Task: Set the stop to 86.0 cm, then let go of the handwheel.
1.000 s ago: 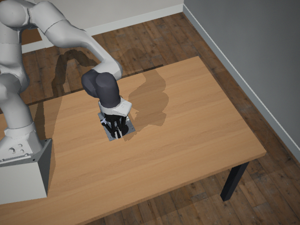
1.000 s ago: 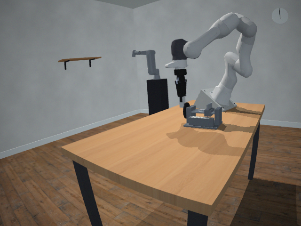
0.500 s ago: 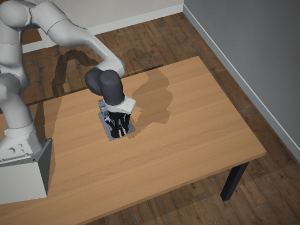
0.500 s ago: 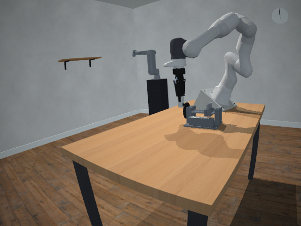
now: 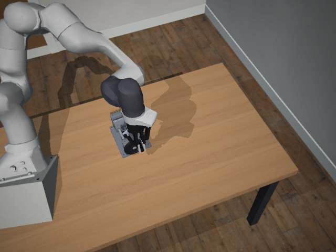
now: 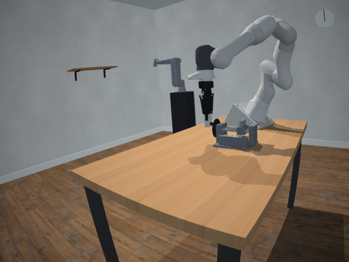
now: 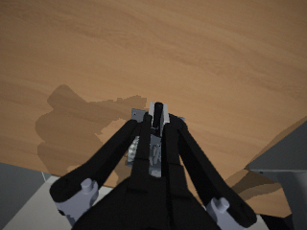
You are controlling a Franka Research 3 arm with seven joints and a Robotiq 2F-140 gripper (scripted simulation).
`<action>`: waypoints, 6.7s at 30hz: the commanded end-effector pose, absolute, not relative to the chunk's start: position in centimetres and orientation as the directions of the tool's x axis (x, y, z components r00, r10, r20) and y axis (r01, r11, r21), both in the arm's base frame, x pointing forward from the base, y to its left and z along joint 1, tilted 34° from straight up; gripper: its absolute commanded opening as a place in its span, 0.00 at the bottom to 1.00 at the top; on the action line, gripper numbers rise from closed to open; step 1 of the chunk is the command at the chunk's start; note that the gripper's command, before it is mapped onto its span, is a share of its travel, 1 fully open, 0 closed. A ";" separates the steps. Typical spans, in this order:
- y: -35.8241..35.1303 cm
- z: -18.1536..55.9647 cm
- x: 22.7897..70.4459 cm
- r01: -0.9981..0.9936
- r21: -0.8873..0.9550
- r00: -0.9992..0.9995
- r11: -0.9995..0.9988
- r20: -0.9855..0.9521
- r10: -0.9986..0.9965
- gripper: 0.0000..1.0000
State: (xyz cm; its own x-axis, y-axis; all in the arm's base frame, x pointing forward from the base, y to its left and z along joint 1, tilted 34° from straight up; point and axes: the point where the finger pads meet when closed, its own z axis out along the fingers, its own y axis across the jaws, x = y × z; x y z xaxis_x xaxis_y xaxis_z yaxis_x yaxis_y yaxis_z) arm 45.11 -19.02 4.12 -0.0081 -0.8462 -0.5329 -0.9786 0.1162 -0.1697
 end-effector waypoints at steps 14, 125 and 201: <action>-17.2 1.3 46.8 -0.979 -0.166 -0.014 0.120 -0.532 -0.846 0.04; -16.0 -0.6 45.9 -0.979 -0.166 -0.014 0.120 -0.532 -0.846 0.04; -16.4 0.1 40.2 -0.979 -0.166 -0.014 0.120 -0.532 -0.846 0.04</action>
